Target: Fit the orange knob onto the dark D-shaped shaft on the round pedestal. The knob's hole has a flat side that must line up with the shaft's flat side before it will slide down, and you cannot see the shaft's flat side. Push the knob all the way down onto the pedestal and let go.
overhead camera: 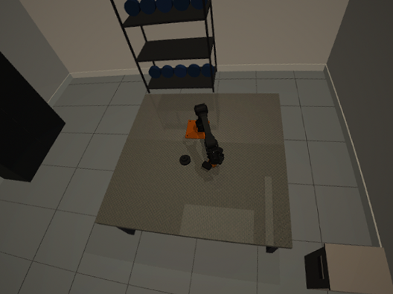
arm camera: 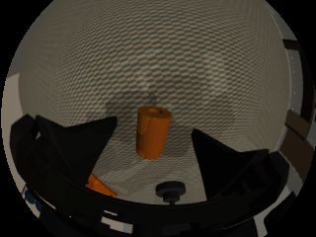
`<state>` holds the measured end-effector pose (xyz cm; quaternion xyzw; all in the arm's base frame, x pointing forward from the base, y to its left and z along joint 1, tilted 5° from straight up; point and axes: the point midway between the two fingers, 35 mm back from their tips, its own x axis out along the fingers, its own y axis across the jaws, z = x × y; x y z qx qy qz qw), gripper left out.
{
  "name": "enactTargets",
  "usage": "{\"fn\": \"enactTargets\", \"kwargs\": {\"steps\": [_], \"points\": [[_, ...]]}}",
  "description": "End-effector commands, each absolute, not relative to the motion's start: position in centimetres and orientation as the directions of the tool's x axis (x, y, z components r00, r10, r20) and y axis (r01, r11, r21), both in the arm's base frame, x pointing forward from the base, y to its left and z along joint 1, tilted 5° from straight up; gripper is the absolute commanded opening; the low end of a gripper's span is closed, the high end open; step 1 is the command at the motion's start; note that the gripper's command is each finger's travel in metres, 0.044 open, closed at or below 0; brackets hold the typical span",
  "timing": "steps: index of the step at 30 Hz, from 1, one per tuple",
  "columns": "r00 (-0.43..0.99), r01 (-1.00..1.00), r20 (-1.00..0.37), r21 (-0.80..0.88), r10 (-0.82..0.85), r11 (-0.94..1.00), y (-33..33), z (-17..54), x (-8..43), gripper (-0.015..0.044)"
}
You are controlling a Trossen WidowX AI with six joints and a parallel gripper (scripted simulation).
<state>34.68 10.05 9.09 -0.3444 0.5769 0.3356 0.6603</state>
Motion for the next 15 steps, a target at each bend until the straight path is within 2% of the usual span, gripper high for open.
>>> {"fn": "enactTargets", "kwargs": {"steps": [1,11,15], "points": [[0.099,-0.843,-0.994,-0.059,0.048,0.535,10.1,8.2,34.6,0.0440],[0.099,-0.843,-0.994,-0.059,0.048,0.535,10.1,6.8,34.6,0.0440],[0.099,-0.843,-0.994,-0.059,0.048,0.535,10.1,6.8,34.6,0.0335]]}}
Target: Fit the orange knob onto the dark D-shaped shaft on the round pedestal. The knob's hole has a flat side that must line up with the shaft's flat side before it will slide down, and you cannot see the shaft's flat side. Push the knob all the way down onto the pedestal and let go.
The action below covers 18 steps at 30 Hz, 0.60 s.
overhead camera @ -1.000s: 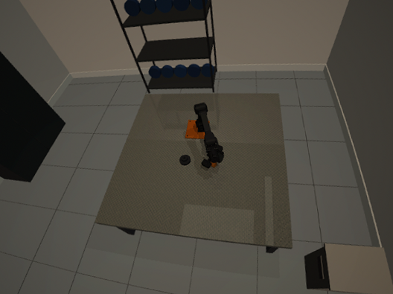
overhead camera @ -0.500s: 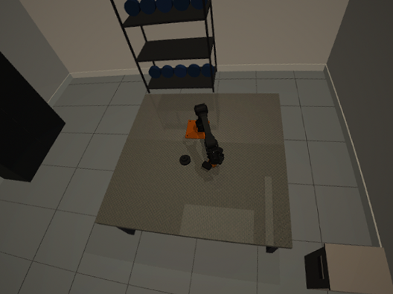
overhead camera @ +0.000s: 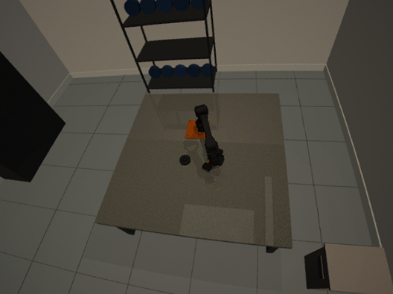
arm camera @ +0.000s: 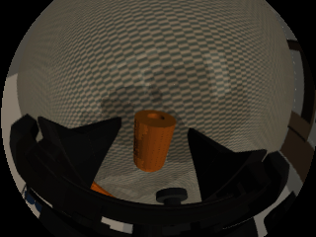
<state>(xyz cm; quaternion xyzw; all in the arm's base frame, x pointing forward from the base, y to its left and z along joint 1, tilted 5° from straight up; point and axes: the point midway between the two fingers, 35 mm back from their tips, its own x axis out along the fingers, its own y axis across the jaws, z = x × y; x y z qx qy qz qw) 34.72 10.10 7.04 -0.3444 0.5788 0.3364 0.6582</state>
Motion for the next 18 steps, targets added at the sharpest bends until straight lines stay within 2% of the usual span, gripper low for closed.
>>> {"fn": "enactTargets", "kwargs": {"steps": [1,4,11,18], "points": [[0.099,-0.843,-0.994,-0.059,0.048,0.535,10.14,6.83,34.61,0.0309],[0.099,-0.843,-0.994,-0.059,0.048,0.535,10.14,6.83,34.61,0.0240],[0.099,-0.843,-0.994,-0.059,0.048,0.535,10.14,6.83,34.61,0.0240],[0.099,-0.843,-0.994,-0.059,0.048,0.535,10.14,6.83,34.61,0.0193]]}}
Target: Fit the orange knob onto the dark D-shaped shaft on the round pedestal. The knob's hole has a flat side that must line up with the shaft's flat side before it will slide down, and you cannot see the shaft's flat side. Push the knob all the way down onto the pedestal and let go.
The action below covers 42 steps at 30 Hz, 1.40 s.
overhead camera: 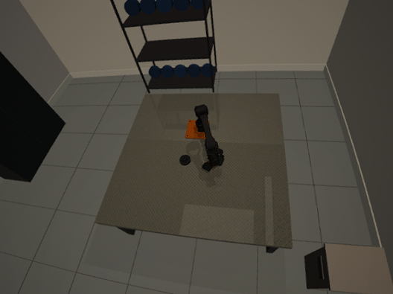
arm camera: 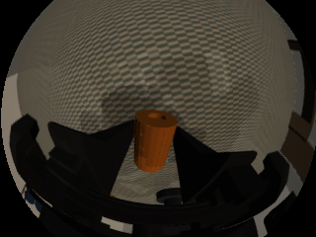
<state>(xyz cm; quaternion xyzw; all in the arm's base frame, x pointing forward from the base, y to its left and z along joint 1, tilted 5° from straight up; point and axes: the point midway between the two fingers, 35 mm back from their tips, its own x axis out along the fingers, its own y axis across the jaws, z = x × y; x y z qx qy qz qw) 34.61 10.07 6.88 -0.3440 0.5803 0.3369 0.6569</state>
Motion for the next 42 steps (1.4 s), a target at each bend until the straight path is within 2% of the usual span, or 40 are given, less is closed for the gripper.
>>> {"fn": "enactTargets", "kwargs": {"steps": [1,7,21,42], "points": [[0.099,-0.843,-0.994,-0.059,0.048,0.535,10.1,6.8,34.6,0.0187],[0.108,-0.842,-0.992,-0.059,0.061,0.536,10.0,6.9,34.6,0.0181],[0.232,-0.842,-0.937,-0.060,0.260,0.537,8.9,7.7,33.8,0.0181],[0.389,-0.842,-0.756,-0.059,0.527,0.537,7.0,8.2,32.6,0.0181]]}}
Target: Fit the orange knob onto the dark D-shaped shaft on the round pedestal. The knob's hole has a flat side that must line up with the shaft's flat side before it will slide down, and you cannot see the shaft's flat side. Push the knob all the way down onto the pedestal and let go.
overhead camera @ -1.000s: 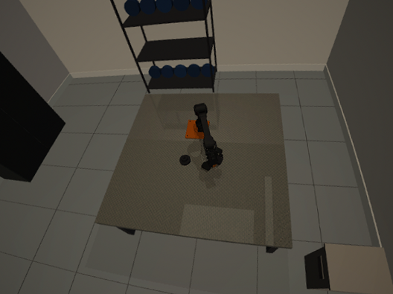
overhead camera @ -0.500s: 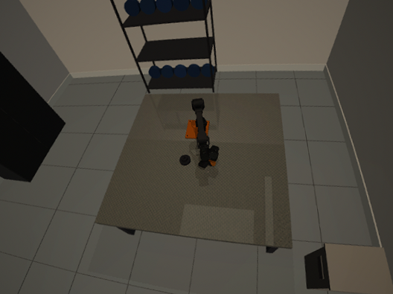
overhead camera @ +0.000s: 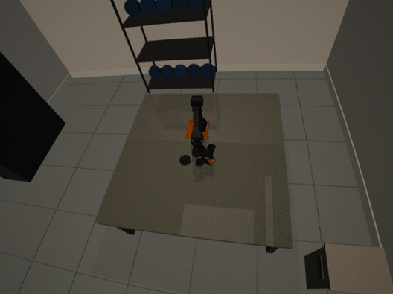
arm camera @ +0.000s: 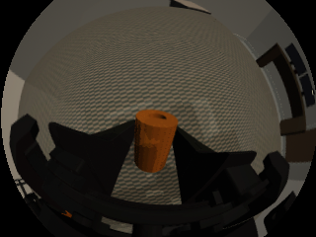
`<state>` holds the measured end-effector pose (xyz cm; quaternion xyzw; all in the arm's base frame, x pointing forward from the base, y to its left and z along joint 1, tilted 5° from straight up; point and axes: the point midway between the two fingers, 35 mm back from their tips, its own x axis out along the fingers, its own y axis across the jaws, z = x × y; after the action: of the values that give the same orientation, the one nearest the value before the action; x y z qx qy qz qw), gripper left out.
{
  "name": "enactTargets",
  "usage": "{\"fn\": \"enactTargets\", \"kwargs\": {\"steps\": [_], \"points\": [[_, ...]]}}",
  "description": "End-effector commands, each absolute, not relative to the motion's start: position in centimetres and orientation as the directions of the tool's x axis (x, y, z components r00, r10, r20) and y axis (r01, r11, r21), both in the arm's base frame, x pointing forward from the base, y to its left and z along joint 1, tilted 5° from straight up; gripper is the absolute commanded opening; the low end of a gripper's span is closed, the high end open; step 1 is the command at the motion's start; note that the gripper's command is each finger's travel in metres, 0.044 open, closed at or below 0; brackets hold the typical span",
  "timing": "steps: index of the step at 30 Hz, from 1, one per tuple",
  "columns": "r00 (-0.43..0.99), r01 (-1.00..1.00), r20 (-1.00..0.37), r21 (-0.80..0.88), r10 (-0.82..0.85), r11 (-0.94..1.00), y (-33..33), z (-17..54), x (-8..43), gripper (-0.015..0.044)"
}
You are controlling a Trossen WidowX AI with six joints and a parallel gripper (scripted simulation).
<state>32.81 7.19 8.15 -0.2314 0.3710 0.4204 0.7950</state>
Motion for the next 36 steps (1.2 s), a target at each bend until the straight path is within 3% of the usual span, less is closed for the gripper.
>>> {"fn": "enactTargets", "kwargs": {"steps": [1,36], "points": [[0.395,-0.842,-0.745,-0.059,0.538,0.537,6.9,8.2,32.5,0.0181],[0.534,-0.842,-0.235,-0.057,0.812,0.537,3.6,7.0,30.5,0.0181]]}}
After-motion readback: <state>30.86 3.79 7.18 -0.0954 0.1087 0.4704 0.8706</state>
